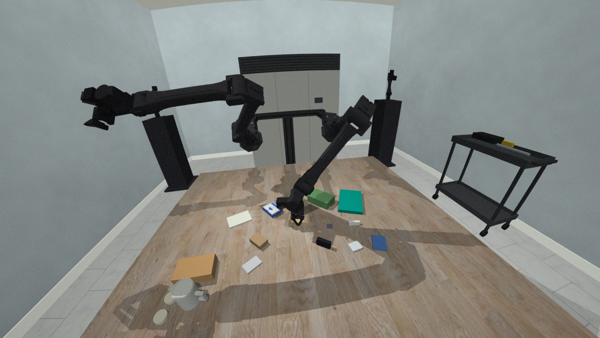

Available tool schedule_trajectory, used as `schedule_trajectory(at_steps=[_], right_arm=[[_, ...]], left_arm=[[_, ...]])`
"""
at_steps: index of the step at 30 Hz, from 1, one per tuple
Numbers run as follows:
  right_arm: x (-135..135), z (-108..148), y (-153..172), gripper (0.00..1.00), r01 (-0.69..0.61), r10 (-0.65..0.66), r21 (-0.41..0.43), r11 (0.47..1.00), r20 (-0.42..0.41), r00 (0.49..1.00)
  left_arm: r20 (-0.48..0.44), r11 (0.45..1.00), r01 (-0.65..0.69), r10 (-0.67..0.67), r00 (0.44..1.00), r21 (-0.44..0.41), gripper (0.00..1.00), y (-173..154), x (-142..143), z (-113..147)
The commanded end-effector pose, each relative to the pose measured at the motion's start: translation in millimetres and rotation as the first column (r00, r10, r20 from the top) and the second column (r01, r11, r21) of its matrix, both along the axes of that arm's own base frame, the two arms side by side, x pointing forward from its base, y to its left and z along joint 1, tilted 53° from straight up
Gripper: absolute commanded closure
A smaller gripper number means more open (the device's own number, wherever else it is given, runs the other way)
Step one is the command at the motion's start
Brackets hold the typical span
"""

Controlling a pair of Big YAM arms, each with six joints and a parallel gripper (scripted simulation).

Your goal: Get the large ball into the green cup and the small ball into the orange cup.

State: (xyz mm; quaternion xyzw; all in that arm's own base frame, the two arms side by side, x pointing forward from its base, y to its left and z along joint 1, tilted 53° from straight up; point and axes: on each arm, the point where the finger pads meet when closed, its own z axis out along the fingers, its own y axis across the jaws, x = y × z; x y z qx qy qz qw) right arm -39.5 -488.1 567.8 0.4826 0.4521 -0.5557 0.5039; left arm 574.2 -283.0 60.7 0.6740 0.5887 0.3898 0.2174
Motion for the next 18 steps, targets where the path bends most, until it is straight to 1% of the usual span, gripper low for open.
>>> schedule_trajectory(at_steps=[1,6,8,13,18], right_arm=[[-7,7,7,0.0,0.012,-0.012,-0.026,1.0,0.014,1.0],[-7,7,7,0.0,0.012,-0.012,-0.026,1.0,0.014,1.0],[-7,7,7,0.0,0.012,-0.012,-0.026,1.0,0.014,1.0],[-7,7,7,0.0,0.012,-0.012,-0.026,1.0,0.014,1.0],[-7,7,7,0.0,0.012,-0.012,-0.026,1.0,0.014,1.0]], left_arm=[[0.005,1.0,-0.007,0.007,1.0,0.003,0.31,8,7,5],[0.008,1.0,-0.006,0.006,1.0,0.002,0.31,8,5,10],[0.01,1.0,-0.002,0.002,1.0,0.0,0.31,6,2,14],[0.008,1.0,0.015,-0.015,1.0,-0.006,0.31,-9,-11,15],[0.01,1.0,0.014,-0.014,1.0,-0.01,0.31,-12,-17,19]])
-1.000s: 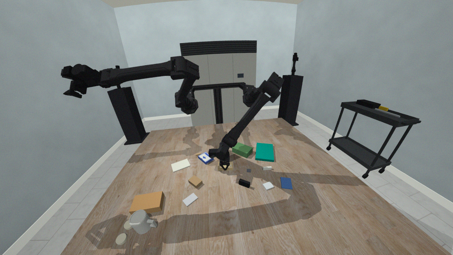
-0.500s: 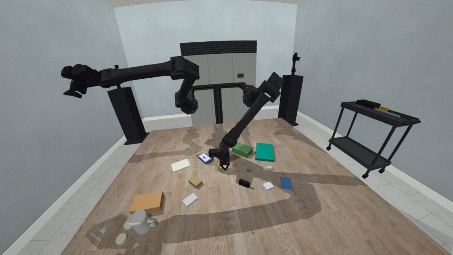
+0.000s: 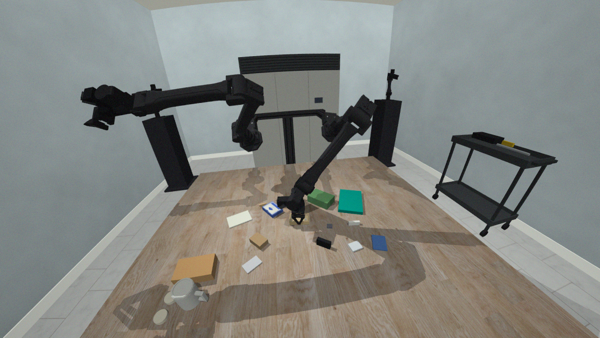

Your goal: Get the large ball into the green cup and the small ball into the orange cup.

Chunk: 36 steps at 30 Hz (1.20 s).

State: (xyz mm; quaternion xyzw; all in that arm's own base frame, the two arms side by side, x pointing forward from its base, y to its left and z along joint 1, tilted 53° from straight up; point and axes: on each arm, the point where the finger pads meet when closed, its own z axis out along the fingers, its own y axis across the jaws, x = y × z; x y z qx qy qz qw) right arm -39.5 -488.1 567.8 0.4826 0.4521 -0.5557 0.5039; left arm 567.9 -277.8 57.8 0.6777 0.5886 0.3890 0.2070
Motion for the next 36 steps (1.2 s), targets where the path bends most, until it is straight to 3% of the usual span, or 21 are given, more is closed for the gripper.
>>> schedule_trajectory(at_steps=[1,36], right_arm=[[-7,7,7,0.0,0.012,-0.012,-0.026,1.0,0.014,1.0],[-7,7,7,0.0,0.012,-0.012,-0.026,1.0,0.014,1.0]], left_arm=[[0.026,1.0,0.018,-0.017,1.0,-0.025,0.31,-17,-11,22],[0.028,0.999,0.018,-0.017,0.999,-0.028,0.31,-25,-52,55]])
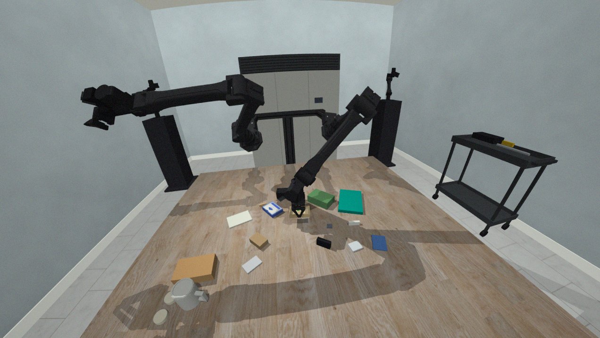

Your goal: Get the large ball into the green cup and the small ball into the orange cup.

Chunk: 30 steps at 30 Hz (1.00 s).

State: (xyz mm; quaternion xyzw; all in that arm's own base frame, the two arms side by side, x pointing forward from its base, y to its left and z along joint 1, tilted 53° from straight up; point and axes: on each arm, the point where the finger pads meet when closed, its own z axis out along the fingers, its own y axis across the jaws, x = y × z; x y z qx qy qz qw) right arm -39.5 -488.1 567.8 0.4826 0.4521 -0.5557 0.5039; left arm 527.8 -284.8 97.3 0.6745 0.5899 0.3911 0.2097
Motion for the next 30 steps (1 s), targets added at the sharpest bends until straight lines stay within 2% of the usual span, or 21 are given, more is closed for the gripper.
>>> schedule_trajectory(at_steps=[1,30], right_arm=[[-7.1,6.9,6.9,0.0,0.012,-0.012,-0.026,1.0,0.014,1.0],[-7.1,6.9,6.9,0.0,0.012,-0.012,-0.026,1.0,0.014,1.0]], left_arm=[[0.026,0.999,0.022,-0.021,0.999,-0.029,0.31,-19.3,-11.4,17.9],[0.025,0.999,0.022,-0.022,0.999,-0.029,0.31,-19.5,-13.6,19.1]])
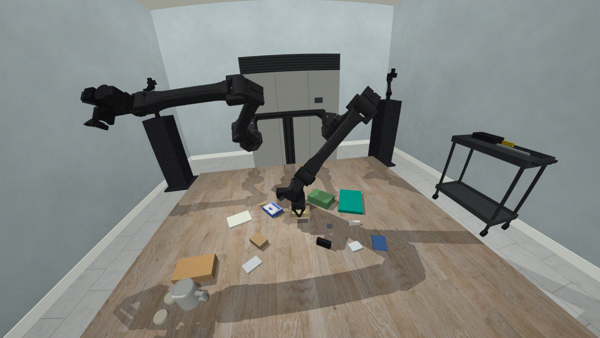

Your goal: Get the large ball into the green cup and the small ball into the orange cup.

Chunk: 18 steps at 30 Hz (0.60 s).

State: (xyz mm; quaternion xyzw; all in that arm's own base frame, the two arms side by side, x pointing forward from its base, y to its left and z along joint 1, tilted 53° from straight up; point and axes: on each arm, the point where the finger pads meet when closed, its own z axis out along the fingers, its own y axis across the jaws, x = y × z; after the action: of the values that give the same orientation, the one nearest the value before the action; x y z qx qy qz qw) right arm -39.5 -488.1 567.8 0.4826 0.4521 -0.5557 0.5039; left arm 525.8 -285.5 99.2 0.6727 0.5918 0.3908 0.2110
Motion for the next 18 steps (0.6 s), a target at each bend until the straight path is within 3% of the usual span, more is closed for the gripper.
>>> schedule_trajectory(at_steps=[1,13,15,18], right_arm=[[-7,7,7,0.0,0.012,-0.012,-0.026,1.0,0.014,1.0],[-7,7,7,0.0,0.012,-0.012,-0.026,1.0,0.014,1.0],[-7,7,7,0.0,0.012,-0.012,-0.026,1.0,0.014,1.0],[-7,7,7,0.0,0.012,-0.012,-0.026,1.0,0.014,1.0]], left_arm=[[0.024,0.999,0.026,-0.025,0.999,-0.024,0.31,-19,-12,17],[0.024,0.999,0.026,-0.025,0.999,-0.024,0.31,-19,-12,17],[0.015,1.0,-0.015,0.015,1.0,0.009,0.31,-22,-8,2],[0.024,1.0,-0.004,0.004,1.0,0.005,0.31,-23,-8,10]])
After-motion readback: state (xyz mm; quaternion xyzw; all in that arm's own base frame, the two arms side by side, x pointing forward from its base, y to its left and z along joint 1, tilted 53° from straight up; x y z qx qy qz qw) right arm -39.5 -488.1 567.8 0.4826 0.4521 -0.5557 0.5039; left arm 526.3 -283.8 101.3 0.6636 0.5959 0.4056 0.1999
